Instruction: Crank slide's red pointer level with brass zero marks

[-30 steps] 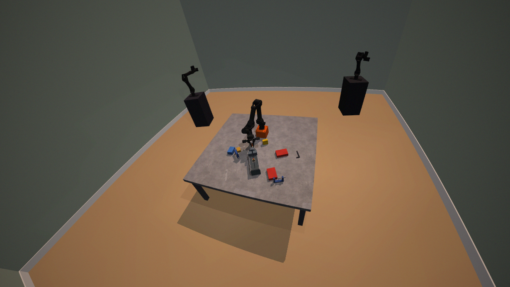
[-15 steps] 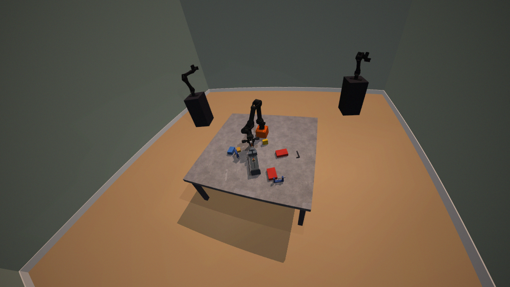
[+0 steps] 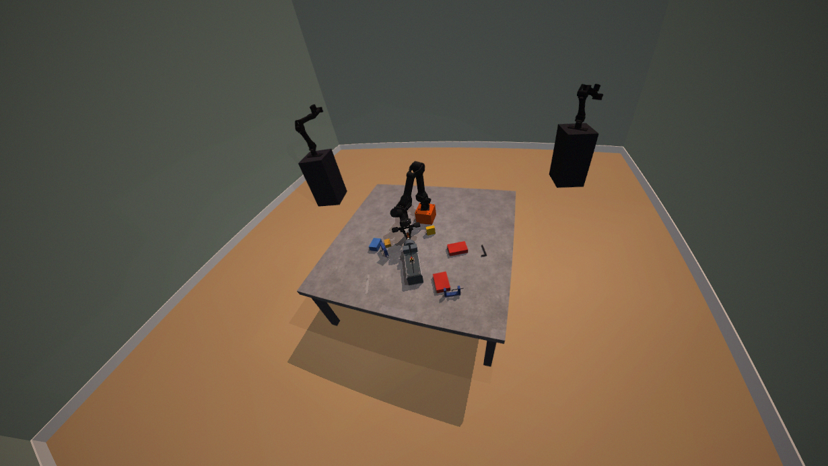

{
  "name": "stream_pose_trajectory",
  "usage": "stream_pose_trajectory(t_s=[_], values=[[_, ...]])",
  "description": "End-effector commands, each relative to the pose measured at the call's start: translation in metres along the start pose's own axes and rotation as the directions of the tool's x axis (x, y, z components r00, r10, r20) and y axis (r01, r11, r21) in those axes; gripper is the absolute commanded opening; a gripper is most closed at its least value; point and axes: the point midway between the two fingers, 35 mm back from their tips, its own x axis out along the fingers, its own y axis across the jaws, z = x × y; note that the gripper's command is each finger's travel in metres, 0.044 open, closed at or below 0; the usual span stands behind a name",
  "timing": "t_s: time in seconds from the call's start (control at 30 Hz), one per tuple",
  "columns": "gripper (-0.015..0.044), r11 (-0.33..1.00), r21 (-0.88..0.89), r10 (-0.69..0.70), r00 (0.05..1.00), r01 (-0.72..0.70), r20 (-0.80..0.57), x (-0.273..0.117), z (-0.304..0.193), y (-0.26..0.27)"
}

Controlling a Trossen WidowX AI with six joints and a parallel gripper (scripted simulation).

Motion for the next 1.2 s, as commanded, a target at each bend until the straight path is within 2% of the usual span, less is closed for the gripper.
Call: stream_pose_trajectory(t_s=[0.0, 1.17], values=[[0.0000, 1.000, -0.003, -0.027, 1.000, 0.027, -0.002, 0.000, 0.000, -0.009], [0.0000, 1.000, -0.004, -0.028, 1.000, 0.028, -0.003, 0.024, -0.025, -0.031]])
